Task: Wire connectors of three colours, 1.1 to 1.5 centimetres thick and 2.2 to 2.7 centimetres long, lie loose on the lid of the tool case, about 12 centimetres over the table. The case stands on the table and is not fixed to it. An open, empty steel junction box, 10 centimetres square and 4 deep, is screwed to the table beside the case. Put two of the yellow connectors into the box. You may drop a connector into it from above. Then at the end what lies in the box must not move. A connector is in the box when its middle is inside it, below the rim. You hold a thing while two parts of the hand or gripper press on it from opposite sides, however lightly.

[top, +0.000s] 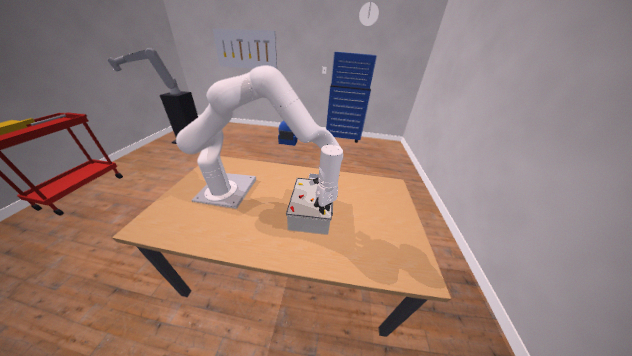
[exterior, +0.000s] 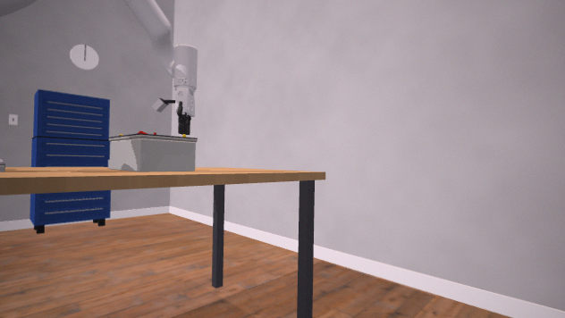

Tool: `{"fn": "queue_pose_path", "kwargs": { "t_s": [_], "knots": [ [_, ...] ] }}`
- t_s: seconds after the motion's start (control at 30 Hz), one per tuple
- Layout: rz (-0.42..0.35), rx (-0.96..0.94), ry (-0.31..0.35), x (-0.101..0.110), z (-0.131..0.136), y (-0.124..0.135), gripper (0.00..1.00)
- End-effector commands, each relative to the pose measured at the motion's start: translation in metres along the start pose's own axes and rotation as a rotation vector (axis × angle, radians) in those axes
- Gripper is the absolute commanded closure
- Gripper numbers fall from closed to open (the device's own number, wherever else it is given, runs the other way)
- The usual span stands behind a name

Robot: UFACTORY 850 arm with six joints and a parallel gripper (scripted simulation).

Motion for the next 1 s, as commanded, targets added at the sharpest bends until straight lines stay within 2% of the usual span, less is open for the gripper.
{"fn": "queue_pose_path", "kwargs": {
  "t_s": [0.0,0.4,0.63,0.97],
  "knots": [
    [-0.002,0.000,0.001,0.001,0.001,0.001,0.71],
    [-0.002,0.000,0.001,0.001,0.001,0.001,0.71],
    [-0.002,0.000,0.001,-0.016,0.001,0.001,0.71],
    [-0.002,0.000,0.001,-0.016,0.001,0.001,0.71]
  ]
}}
Point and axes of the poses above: the point where the finger pads meet when closed, its own x axis back along the fingers, its own z axis across the jaws, y = z × x, the point moved 2 cm from there along x, back along the fingers, and after that the axes turned 4 degrees about x, right-handed, at the moved point
